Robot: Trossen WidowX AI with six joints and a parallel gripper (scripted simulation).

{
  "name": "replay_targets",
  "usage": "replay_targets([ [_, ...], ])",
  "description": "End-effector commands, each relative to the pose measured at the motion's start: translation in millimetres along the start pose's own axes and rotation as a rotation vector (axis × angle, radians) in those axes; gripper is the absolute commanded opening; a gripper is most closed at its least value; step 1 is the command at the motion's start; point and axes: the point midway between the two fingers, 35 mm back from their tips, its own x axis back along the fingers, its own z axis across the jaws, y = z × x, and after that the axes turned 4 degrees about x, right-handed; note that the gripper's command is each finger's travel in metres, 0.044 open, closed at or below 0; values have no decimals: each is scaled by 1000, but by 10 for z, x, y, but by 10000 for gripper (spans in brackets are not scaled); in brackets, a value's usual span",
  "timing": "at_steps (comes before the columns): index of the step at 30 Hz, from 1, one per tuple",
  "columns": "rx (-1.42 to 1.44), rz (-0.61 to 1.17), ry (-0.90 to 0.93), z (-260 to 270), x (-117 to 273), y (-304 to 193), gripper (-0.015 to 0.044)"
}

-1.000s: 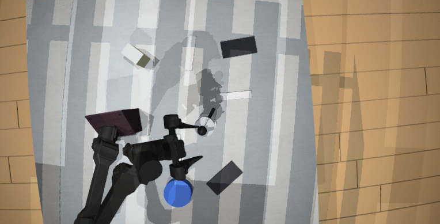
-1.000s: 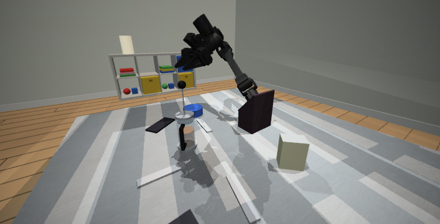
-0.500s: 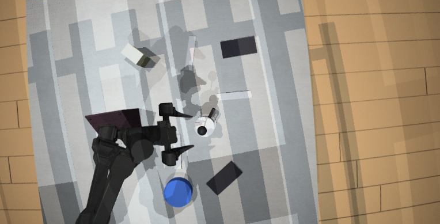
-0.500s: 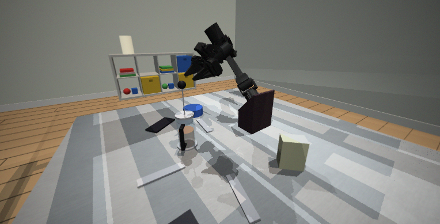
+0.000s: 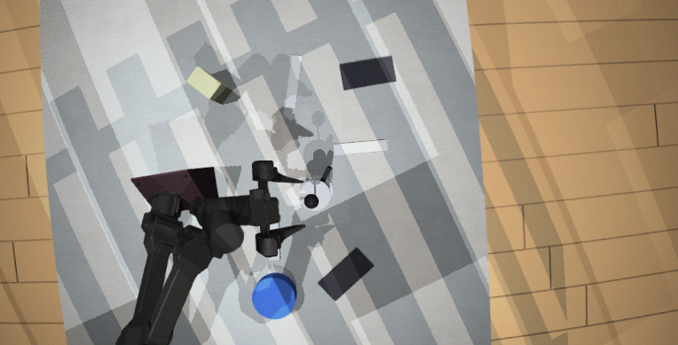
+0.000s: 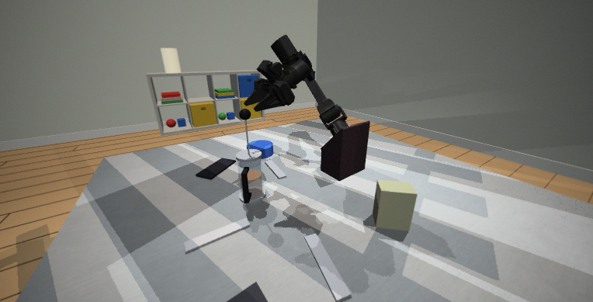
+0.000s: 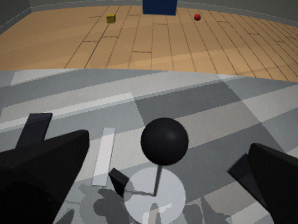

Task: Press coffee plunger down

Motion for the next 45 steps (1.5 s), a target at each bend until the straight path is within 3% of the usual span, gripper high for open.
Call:
replay_targets([
  [1,15,5,4,31,-79,-29,440],
  [15,16,1,0,18,-267,-37,440],
  [27,16,1,0,18,-267,-37,130],
  [45,15,3,2,39,-335,-115,130],
])
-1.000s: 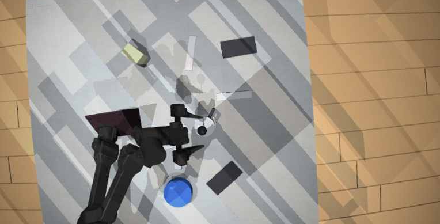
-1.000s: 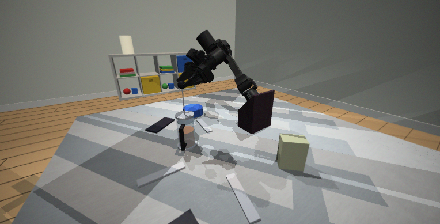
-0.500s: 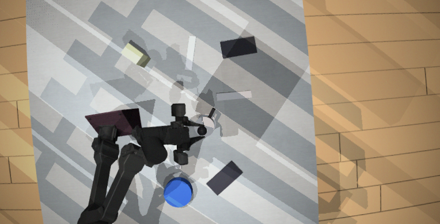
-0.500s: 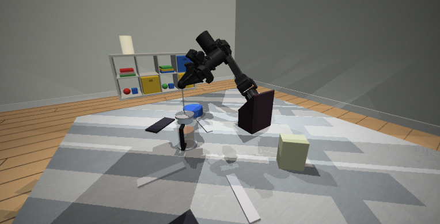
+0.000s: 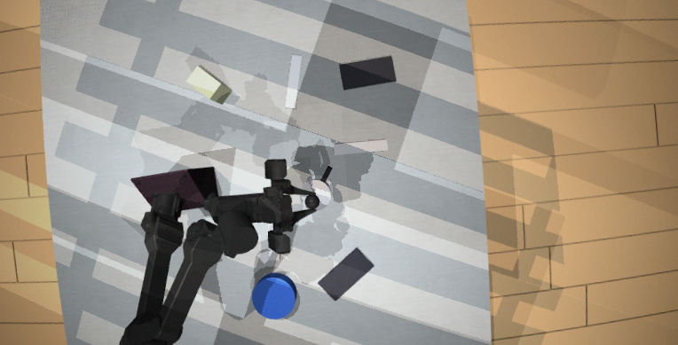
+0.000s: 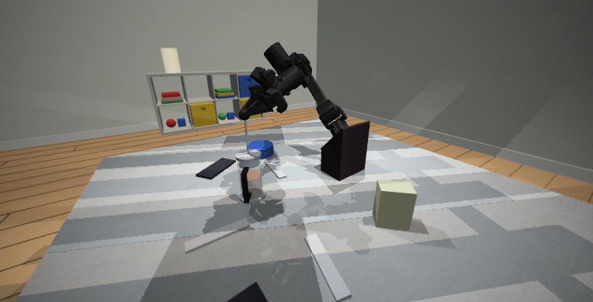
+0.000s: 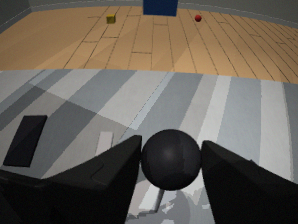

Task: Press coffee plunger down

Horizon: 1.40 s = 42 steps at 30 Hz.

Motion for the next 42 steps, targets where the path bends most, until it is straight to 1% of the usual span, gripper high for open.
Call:
replay_targets([
  [1,9,12,3,29,-63,-95,130],
  [42,10,11,3,68,-469,-639,130],
])
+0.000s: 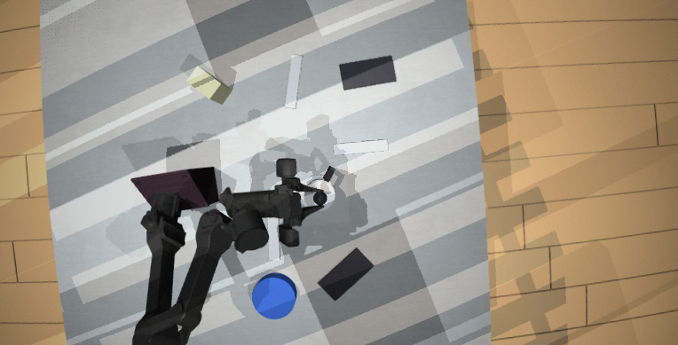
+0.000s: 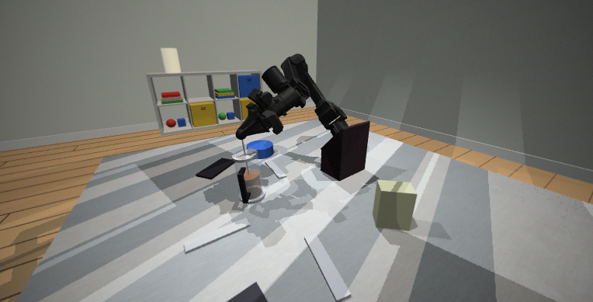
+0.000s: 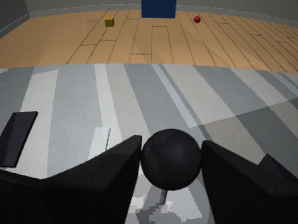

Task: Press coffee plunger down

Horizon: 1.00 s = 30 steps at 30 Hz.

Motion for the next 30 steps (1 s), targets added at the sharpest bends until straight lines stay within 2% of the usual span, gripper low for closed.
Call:
replay_targets([
  [1,32,40,4,30,-75,-217,130],
  [30,33,36,-1,19,-211,-267,130],
])
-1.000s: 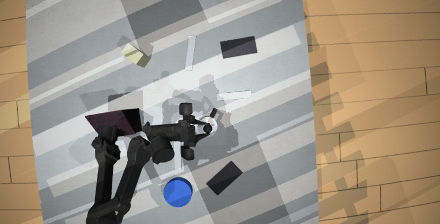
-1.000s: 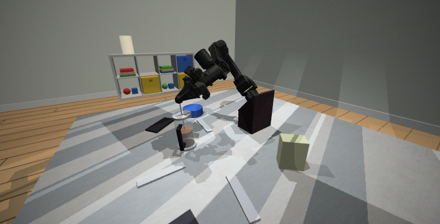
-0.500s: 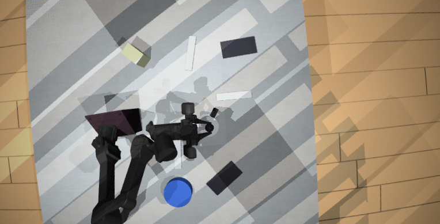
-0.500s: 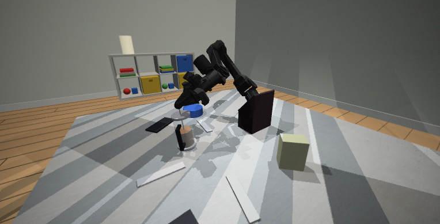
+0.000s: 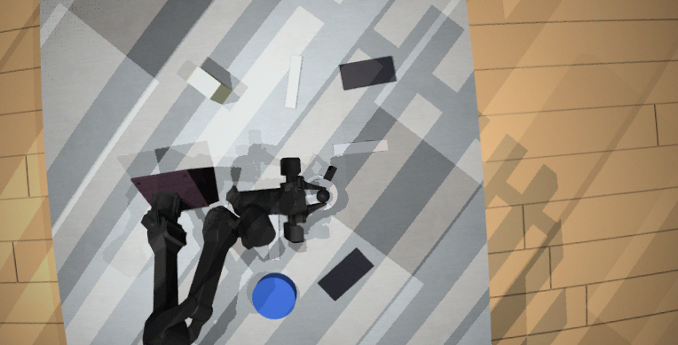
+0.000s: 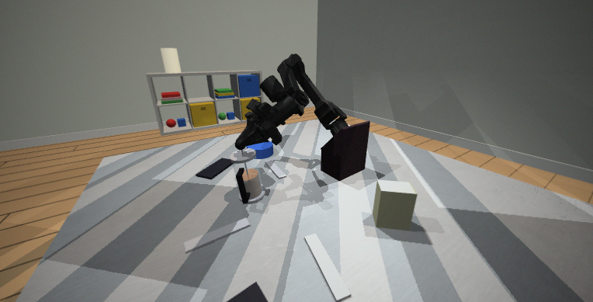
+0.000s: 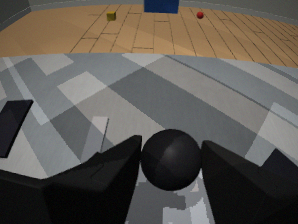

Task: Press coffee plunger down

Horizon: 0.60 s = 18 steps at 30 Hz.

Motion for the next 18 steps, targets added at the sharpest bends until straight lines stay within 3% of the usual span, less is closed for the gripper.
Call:
replay_targets([
  [1,17,22,-5,4,-28,-53,130],
  [18,4,5,-2,8,-18,3,130],
])
